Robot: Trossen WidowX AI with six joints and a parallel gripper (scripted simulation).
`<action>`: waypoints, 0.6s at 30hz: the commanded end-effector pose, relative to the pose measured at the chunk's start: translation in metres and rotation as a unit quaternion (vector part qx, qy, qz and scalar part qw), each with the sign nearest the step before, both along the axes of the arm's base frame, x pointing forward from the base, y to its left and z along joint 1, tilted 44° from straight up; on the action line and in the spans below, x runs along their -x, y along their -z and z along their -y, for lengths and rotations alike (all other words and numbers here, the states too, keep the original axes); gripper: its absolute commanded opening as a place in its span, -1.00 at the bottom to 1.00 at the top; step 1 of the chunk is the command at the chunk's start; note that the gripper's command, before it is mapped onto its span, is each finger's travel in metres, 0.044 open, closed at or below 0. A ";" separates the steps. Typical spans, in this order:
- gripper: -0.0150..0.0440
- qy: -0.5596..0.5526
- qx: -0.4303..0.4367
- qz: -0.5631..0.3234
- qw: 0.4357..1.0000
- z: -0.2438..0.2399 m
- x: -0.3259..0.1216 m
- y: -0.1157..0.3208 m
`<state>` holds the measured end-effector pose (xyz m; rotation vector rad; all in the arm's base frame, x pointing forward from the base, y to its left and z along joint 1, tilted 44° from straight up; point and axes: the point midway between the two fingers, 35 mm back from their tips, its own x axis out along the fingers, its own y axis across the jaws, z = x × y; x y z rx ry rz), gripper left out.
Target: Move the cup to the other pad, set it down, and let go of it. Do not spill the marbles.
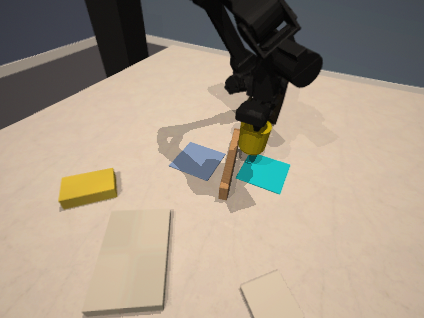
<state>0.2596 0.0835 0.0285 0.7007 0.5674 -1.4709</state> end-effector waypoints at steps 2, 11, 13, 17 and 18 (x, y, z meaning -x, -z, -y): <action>-0.49 0.001 0.000 -0.001 1.000 -0.010 0.002 0.011; -0.49 0.001 -0.001 -0.001 1.000 -0.026 0.007 0.027; -0.49 0.001 -0.001 -0.001 1.000 -0.030 0.009 0.031; -0.49 0.001 -0.001 -0.001 1.000 -0.030 0.009 0.032; -0.49 0.001 -0.001 -0.001 1.000 -0.029 0.009 0.033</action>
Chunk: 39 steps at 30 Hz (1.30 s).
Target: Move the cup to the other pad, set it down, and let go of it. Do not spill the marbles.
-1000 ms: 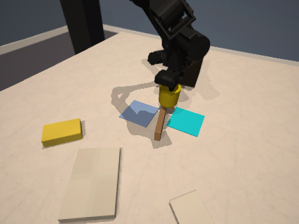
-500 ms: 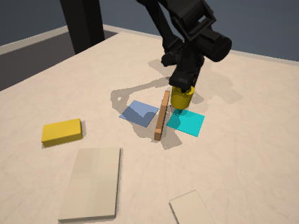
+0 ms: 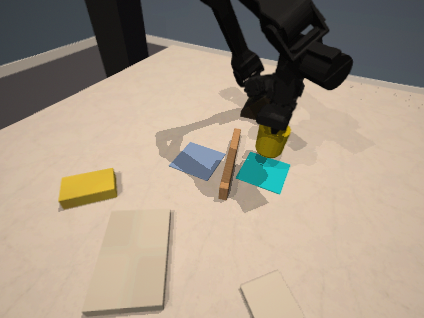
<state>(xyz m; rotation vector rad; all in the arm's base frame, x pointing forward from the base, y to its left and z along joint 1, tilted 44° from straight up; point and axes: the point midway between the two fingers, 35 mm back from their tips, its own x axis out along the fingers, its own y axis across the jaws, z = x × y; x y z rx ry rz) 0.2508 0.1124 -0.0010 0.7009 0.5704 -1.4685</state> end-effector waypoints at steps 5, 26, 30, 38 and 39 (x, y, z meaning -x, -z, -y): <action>-0.49 0.002 0.000 0.000 1.000 0.004 0.000 0.008; -0.49 0.002 0.001 0.000 1.000 0.024 -0.002 0.031; -0.49 0.002 0.001 0.000 1.000 0.029 -0.003 0.035; -0.49 0.002 0.001 0.000 1.000 0.037 -0.003 0.043; -0.49 0.002 0.001 0.000 1.000 0.038 -0.002 0.044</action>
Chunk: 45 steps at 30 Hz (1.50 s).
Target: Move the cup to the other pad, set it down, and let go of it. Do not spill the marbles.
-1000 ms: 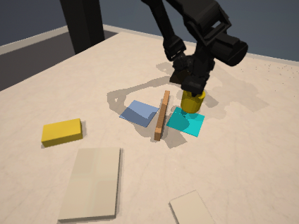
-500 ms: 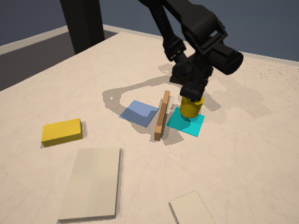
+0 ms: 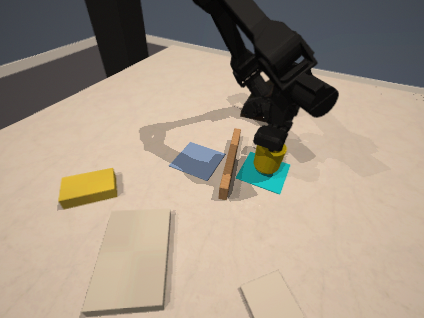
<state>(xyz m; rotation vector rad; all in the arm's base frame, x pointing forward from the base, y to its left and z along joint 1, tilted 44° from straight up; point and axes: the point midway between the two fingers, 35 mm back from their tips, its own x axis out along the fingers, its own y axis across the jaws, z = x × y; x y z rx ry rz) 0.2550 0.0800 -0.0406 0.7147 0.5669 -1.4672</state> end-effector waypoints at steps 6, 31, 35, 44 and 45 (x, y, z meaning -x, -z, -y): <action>-0.49 0.000 0.005 -0.005 1.000 0.011 0.002 0.010; 0.01 0.001 0.001 -0.001 1.000 0.009 0.001 0.008; 0.01 0.001 0.001 -0.001 1.000 0.008 0.001 0.008; 0.01 0.000 0.002 -0.002 1.000 0.000 0.001 -0.001; 0.01 0.000 0.002 -0.002 1.000 -0.001 0.001 -0.002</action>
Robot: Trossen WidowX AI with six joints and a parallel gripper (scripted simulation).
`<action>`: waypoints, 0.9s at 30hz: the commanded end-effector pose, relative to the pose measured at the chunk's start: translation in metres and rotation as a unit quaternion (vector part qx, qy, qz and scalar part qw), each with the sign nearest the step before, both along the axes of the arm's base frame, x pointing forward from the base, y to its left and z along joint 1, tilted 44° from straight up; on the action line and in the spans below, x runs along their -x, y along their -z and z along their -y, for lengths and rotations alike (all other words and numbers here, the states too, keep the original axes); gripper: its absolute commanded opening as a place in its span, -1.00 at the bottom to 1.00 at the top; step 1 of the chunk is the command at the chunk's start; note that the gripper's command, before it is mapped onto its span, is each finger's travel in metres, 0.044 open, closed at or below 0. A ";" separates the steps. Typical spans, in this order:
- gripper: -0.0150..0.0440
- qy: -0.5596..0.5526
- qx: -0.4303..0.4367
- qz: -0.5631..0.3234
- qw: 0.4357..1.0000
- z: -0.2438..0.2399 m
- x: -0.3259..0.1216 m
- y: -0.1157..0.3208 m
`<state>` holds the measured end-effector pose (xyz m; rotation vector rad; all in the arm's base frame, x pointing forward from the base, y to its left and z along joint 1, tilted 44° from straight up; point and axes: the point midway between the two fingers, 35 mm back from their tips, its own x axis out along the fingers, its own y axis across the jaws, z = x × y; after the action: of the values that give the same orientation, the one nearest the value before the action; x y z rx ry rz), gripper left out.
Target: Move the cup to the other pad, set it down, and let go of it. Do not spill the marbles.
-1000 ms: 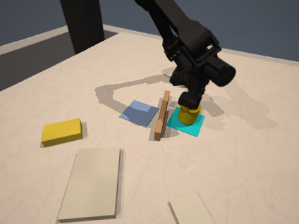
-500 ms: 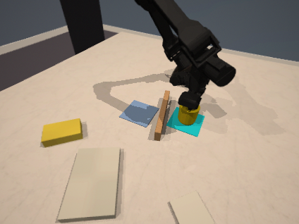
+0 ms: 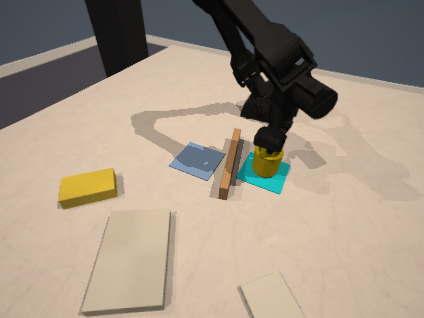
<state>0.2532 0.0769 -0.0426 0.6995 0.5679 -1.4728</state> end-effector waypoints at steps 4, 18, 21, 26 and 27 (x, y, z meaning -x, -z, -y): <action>0.01 0.001 -0.003 0.003 1.000 -0.009 -0.001 -0.008; 0.01 0.000 -0.002 0.001 1.000 -0.022 0.001 -0.022; 0.01 0.000 -0.001 0.001 1.000 -0.025 0.001 -0.025; 0.09 -0.001 0.002 -0.003 1.000 -0.024 0.003 -0.025; 0.18 -0.001 0.002 -0.003 1.000 -0.024 0.003 -0.025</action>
<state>0.2506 0.1015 -0.0171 0.6921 0.5690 -1.4726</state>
